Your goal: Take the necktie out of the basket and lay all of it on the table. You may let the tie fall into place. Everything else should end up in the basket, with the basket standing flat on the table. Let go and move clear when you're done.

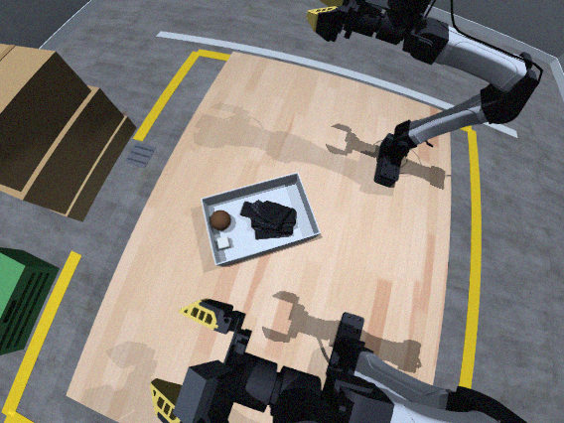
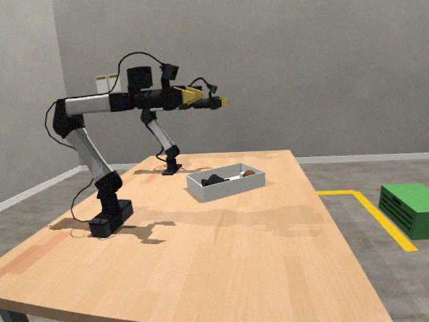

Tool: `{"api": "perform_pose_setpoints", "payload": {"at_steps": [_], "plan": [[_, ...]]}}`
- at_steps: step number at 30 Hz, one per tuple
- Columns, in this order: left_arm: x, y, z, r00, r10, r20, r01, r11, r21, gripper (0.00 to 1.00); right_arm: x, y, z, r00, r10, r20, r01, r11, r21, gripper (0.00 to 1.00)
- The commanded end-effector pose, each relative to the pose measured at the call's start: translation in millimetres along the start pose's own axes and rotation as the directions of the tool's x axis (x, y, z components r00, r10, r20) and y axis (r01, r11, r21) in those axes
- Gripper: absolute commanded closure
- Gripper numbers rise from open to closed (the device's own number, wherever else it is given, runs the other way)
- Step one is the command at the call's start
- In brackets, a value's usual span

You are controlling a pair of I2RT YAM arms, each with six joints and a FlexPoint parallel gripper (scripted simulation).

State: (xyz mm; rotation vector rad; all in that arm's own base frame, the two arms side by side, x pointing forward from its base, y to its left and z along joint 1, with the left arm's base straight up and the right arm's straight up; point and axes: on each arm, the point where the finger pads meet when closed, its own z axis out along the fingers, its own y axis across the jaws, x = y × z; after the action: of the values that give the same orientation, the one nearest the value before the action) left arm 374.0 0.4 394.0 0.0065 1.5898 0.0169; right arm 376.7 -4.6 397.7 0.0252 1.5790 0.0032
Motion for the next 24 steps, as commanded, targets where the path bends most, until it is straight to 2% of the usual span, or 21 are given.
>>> {"api": "perform_pose_setpoints", "payload": {"at_steps": [1,17,18,24], "plan": [[-8.5,0.5,-2.1,1.0,-0.002,0.023,0.002,1.0,-0.002,0.0,-8.1,-0.1,-2.0,1.0,-0.003,0.022,0.002,1.0,0.001,0.0],[-8.5,0.5,-2.1,1.0,-0.002,0.023,0.002,1.0,-0.002,0.0,-8.1,-0.1,-2.0,1.0,-0.003,0.022,0.002,1.0,0.001,0.0],[0.1,-0.1,0.0,1.0,0.0,-0.001,0.0,1.0,0.0,0.0,0.0,0.0,0.0,1.0,0.0,0.0,0.0,1.0,0.0,0.0],[3.7,-5.5,-1.0,1.0,-0.013,-0.025,0.012,1.0,-0.012,0.02,0.0,0.0,0.0,1.0,0.0,0.0,0.0,1.0,0.0,0.0]]}}
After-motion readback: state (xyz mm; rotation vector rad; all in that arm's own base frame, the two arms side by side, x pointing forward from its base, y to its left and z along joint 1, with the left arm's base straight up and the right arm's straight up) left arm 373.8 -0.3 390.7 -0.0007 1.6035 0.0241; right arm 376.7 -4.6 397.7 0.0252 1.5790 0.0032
